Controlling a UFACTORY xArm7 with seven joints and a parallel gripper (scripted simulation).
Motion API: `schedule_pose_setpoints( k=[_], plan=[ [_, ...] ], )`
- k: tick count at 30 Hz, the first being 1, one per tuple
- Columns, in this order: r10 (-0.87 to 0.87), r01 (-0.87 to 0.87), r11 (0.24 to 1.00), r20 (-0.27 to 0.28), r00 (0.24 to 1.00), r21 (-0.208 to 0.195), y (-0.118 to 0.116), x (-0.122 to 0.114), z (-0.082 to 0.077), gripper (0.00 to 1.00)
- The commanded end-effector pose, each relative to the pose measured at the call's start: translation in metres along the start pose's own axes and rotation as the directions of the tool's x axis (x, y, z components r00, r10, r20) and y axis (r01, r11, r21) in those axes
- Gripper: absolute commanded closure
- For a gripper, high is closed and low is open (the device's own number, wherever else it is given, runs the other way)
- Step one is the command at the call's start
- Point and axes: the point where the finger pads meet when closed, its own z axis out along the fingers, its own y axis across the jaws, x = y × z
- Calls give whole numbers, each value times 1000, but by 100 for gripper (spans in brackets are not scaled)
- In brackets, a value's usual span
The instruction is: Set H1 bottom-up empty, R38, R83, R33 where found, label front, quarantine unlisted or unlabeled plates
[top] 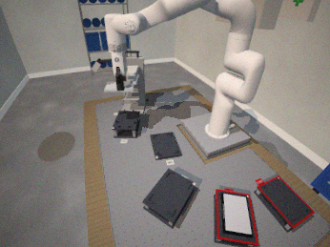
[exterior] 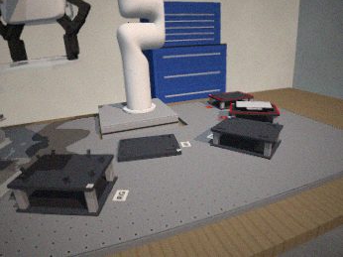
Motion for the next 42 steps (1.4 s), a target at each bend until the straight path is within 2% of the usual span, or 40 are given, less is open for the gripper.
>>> schedule_pose_setpoints(
  k=[1,8,15,18,25,32,34,42],
  plan=[
    [104,-104,995,-8,995,-9,0,1,-2,100],
    [331,-331,944,-10,944,-7,0,1,-2,100],
    [540,-540,841,-11,841,-5,0,1,-2,100],
    [568,-568,823,-11,823,-4,0,1,-2,100],
    [743,-743,669,-12,669,-2,0,1,-2,100],
    [878,-878,479,-12,479,1,0,1,-2,100],
    [878,-878,479,-12,479,1,0,1,-2,100],
    [973,-973,231,-11,231,4,0,1,-2,100]
  ],
)
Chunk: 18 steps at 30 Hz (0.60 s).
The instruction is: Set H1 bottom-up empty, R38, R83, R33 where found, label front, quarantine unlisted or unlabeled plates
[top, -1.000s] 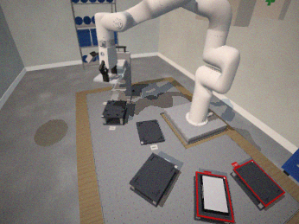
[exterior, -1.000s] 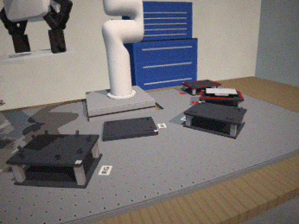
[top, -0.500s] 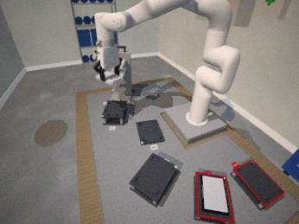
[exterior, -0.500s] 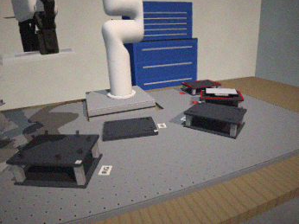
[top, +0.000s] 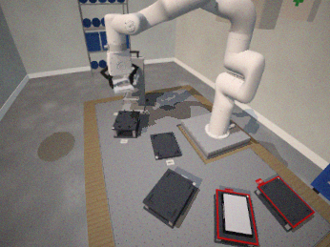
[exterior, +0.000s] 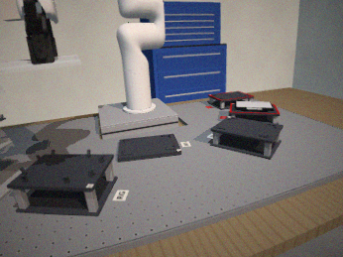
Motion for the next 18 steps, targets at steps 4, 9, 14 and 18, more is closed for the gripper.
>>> schedule_pose_setpoints(
  k=[4,9,14,18],
  plan=[
    [259,-259,966,-8,966,6,-1,1,-2,100],
    [354,-354,935,-8,935,6,-1,1,-2,100],
    [453,-453,891,-7,891,7,-1,1,-2,100],
    [453,-453,891,-7,891,7,-1,1,-2,100]
  ],
)
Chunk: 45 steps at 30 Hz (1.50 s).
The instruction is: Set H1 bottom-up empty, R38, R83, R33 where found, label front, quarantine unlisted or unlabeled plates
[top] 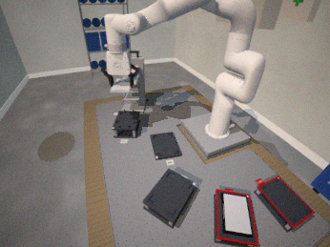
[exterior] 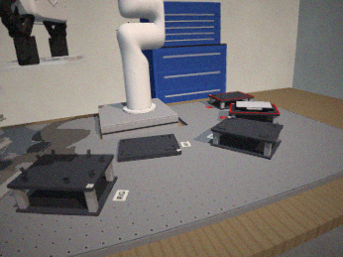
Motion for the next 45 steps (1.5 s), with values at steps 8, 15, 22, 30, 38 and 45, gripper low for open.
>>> schedule_pose_setpoints(
  k=[8,15,22,30,38,45],
  plan=[
    [10,-10,1000,-2,1000,5,-1,0,3,100],
    [10,-10,1000,-2,1000,5,-1,0,15,100],
    [10,-10,1000,-2,1000,5,-1,0,27,100],
    [10,-10,1000,-2,1000,5,-1,0,37,100],
    [10,-10,1000,-2,1000,5,-1,0,50,100],
    [10,-10,1000,-2,1000,5,-1,0,58,100]
  ],
)
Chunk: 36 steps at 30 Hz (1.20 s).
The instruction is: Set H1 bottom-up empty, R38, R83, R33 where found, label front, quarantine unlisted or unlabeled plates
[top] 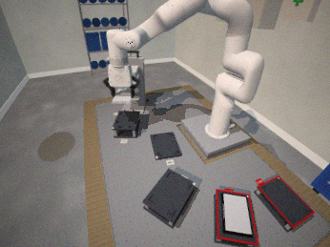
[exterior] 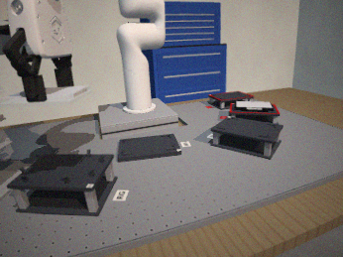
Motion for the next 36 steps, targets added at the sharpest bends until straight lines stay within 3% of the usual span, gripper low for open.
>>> schedule_pose_setpoints(
  k=[1,36],
  plan=[
    [0,0,1000,0,1000,4,-1,0,4,100],
    [0,0,1000,0,1000,4,-1,0,56,100]
  ],
)
